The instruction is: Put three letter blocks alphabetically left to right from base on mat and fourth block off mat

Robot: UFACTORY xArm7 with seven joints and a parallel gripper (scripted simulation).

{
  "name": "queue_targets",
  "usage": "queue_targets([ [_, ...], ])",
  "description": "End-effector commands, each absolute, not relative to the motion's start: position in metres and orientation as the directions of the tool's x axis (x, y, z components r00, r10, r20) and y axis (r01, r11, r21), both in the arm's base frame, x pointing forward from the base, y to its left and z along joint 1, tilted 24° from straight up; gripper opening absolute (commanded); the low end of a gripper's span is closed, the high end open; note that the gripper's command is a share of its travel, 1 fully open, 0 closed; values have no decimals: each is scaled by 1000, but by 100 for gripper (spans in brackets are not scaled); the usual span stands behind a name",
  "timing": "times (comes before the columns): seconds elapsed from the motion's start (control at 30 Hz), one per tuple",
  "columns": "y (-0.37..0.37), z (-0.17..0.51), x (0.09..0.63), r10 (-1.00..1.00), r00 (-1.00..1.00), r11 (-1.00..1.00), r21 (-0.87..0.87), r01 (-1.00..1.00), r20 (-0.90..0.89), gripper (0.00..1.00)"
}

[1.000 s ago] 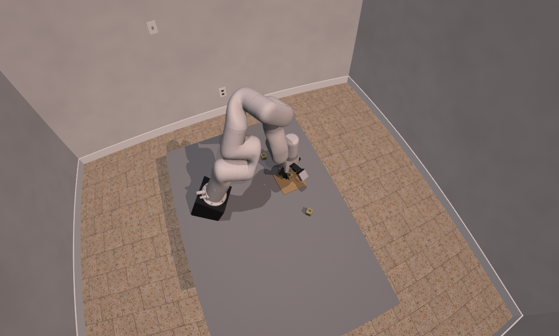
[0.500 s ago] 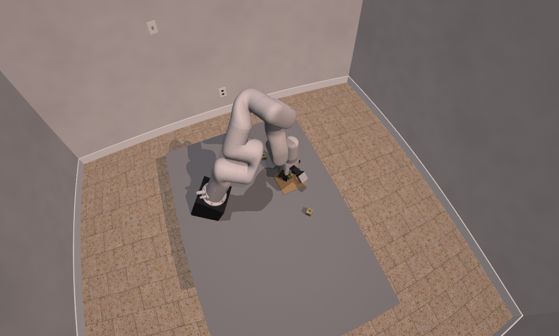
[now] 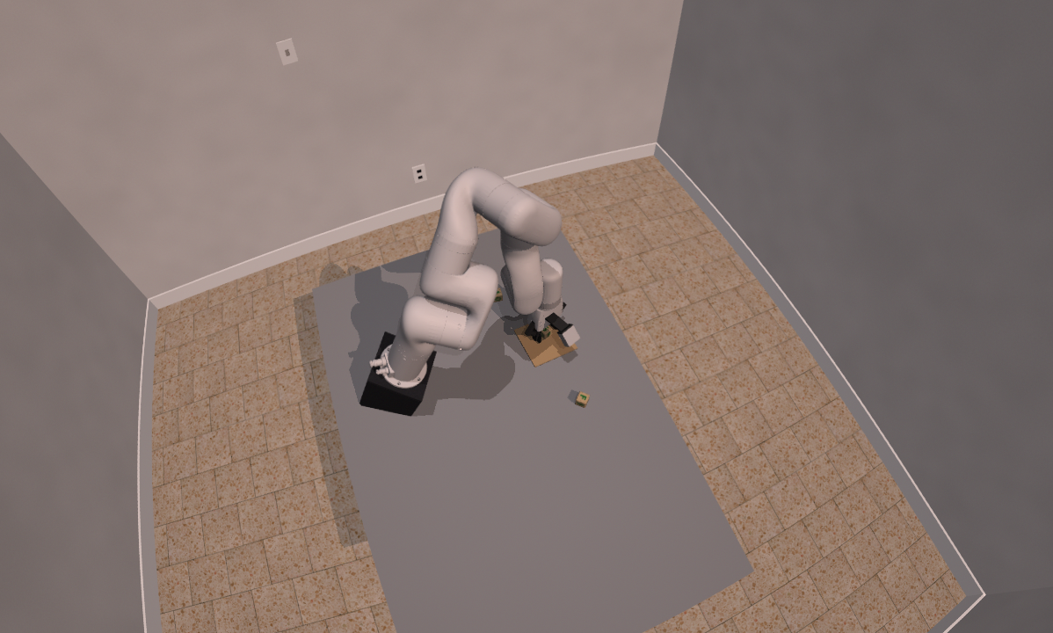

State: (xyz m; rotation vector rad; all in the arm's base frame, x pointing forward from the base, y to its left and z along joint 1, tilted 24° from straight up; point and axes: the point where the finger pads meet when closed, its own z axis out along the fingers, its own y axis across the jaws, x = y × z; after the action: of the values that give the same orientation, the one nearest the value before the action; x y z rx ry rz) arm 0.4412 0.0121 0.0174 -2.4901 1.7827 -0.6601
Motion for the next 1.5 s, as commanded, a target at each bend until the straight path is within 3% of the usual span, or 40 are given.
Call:
queue_targets([
  [0.0, 13, 18, 442, -907, 264, -353, -249, -902, 329, 69],
  [0.8, 13, 18, 442, -907, 264, -353, -249, -902, 329, 69],
  [0.83, 13, 18, 442, -907, 264, -353, -249, -902, 329, 47],
  [1.37, 13, 18, 442, -907, 264, -353, -249, -902, 329, 47],
  [1.4, 13, 18, 442, -907, 264, -353, -249, -902, 329, 27],
  [1.47, 13, 18, 442, -907, 264, -353, -249, -902, 329, 27],
])
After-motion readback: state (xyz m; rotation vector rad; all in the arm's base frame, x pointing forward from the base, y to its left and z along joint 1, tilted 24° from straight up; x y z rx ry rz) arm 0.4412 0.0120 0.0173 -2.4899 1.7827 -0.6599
